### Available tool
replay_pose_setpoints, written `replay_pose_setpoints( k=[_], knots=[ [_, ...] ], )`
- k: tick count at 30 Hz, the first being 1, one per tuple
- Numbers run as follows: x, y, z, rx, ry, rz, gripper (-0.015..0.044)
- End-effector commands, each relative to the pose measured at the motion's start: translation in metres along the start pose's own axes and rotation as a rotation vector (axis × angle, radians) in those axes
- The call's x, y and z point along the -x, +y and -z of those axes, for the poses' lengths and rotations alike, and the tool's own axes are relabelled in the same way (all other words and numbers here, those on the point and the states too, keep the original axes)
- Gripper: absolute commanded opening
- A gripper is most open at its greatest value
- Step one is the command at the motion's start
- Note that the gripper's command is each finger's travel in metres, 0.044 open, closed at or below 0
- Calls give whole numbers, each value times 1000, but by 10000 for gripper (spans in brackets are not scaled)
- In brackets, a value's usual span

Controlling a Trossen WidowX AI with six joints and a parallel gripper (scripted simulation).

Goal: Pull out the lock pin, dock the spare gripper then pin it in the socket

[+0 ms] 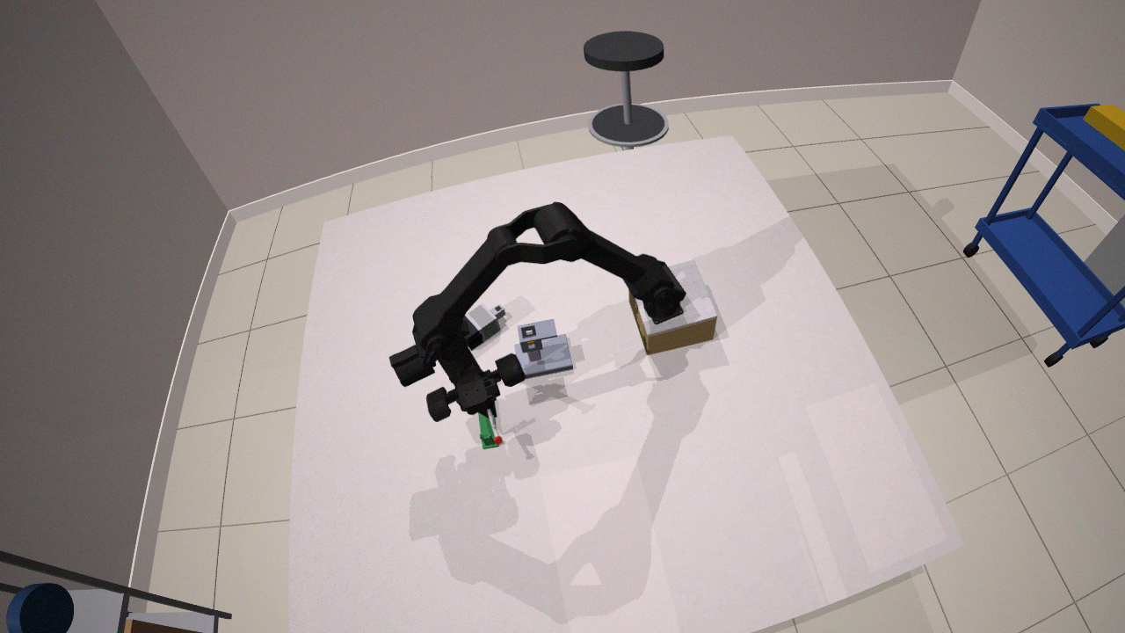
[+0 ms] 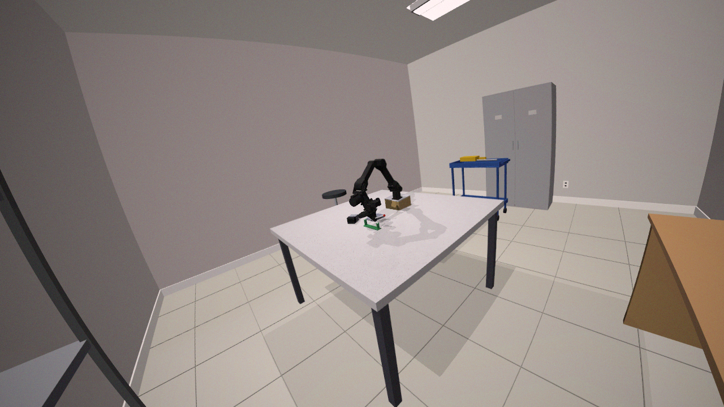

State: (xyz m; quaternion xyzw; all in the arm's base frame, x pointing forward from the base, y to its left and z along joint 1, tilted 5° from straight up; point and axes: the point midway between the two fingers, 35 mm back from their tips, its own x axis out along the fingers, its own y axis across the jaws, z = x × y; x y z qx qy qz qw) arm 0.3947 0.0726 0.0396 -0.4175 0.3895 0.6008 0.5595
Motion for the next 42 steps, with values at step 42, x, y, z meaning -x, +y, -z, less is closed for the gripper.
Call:
replay_pose_setpoints(
  k=[42],
  knots=[
    [14,-5,45,-173,-17,25,0]
  ],
)
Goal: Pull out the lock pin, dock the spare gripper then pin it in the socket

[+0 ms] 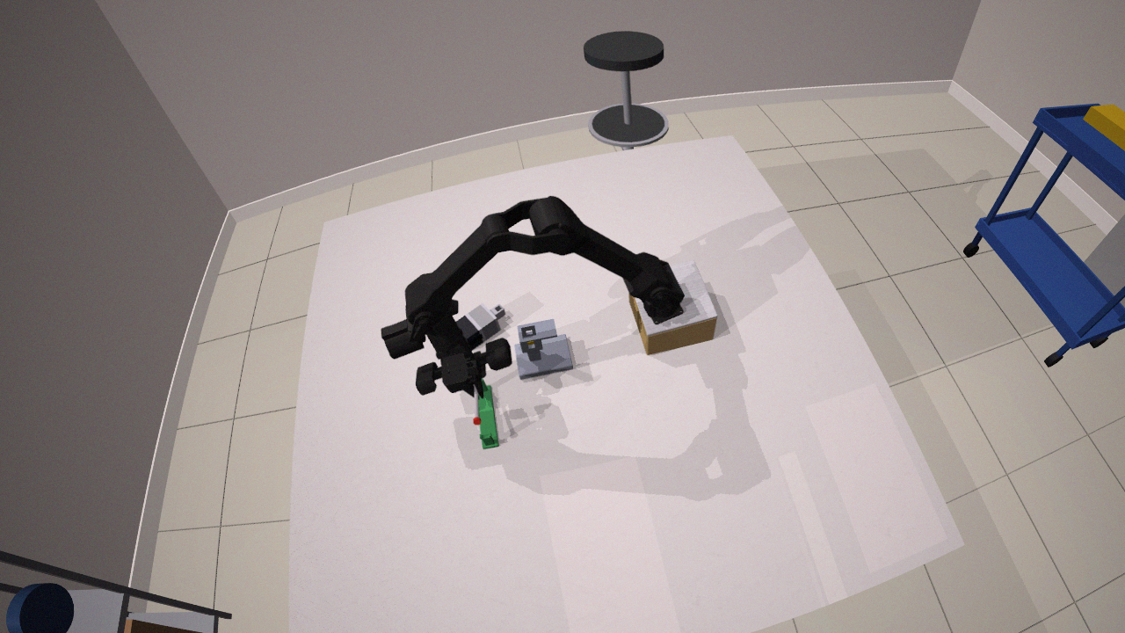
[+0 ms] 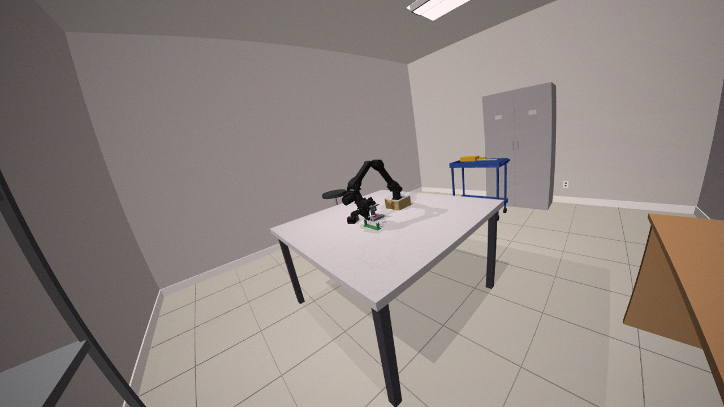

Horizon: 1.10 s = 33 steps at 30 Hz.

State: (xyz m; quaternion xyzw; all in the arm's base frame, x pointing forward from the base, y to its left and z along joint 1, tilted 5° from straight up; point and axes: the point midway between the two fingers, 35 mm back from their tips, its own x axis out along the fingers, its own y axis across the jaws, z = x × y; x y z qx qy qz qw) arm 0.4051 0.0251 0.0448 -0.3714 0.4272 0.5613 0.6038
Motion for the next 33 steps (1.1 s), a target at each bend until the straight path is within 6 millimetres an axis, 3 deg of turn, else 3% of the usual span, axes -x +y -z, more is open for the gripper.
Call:
replay_pose_setpoints(
  k=[1,33],
  knots=[
    [-9,1,3,-8,-1,-4,0],
    [-29,0,9,-11,-1,15,0]
  ],
)
